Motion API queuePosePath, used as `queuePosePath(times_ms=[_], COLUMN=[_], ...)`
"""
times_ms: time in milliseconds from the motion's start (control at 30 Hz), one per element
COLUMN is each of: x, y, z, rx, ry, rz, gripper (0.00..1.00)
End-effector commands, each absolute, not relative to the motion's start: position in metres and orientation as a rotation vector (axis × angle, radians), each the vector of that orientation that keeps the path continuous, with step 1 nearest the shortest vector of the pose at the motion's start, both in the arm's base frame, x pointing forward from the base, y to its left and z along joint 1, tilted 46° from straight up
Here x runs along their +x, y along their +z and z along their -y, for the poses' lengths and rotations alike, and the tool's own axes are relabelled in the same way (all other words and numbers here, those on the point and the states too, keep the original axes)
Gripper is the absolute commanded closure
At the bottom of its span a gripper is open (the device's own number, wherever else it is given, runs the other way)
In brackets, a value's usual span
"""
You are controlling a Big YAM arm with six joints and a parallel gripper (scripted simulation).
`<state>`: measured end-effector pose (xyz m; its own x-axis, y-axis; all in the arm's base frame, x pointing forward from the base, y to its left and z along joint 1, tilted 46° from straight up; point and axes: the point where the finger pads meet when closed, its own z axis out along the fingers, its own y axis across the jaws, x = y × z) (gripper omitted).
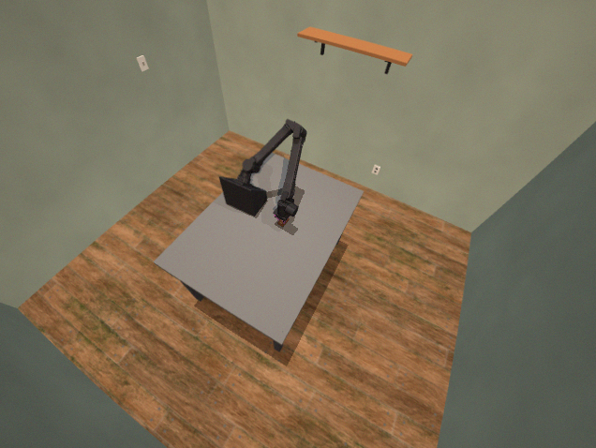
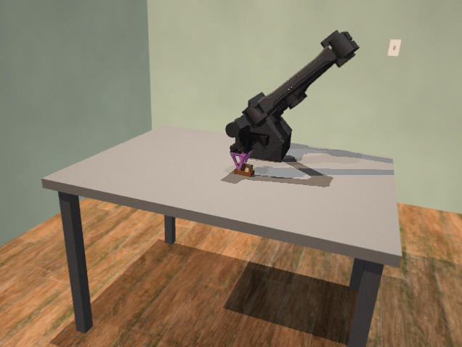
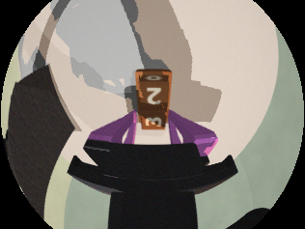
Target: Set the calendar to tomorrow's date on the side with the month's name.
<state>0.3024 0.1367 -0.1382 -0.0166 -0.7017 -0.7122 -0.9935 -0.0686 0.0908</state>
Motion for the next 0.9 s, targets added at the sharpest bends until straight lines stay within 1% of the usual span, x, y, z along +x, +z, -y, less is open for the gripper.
queuePosePath(times_ms=[0, 867], x=[0.3083, 0.3056], y=[-0.1358, -0.1387], z=[-0.1431, -0.1418], rx=[-1.811, -1.806], ry=[0.842, 0.850], rz=[-1.749, -1.760], gripper=[0.55, 0.55])
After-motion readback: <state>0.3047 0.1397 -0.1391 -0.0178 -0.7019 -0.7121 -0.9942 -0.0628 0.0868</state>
